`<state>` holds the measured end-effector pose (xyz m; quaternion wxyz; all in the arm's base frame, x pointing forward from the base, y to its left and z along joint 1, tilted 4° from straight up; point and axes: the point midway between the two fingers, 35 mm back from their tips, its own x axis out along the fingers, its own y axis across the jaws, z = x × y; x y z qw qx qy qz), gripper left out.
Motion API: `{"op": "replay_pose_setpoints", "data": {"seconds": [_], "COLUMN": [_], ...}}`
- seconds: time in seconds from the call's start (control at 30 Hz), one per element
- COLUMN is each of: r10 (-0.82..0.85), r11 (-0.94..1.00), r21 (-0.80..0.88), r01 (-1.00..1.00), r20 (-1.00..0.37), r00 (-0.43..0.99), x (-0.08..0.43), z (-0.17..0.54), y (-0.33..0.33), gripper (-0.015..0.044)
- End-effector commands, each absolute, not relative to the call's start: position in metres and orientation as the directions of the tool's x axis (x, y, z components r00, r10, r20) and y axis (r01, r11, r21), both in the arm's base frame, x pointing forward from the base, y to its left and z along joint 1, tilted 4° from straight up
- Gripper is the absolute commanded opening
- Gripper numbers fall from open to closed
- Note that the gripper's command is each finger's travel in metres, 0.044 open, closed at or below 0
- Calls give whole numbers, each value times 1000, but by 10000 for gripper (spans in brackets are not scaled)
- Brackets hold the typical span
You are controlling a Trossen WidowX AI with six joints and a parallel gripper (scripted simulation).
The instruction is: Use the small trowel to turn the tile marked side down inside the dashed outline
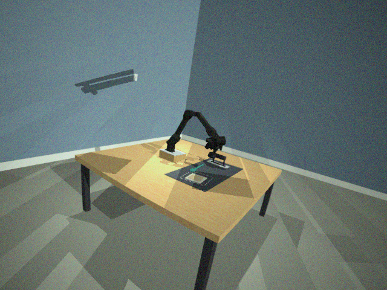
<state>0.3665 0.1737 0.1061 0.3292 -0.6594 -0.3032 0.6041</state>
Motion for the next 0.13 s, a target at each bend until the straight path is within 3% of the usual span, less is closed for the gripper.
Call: {"op": "replay_pose_setpoints", "data": {"seconds": [0.0,0.1], "r10": [801,800], "r11": [-595,-596], "r21": [-804,-803], "r01": [13,8], "r20": [-591,-593], "r00": [95,95], "x": [343,320], "z": [147,173], "y": [160,150], "gripper": [300,300]}}
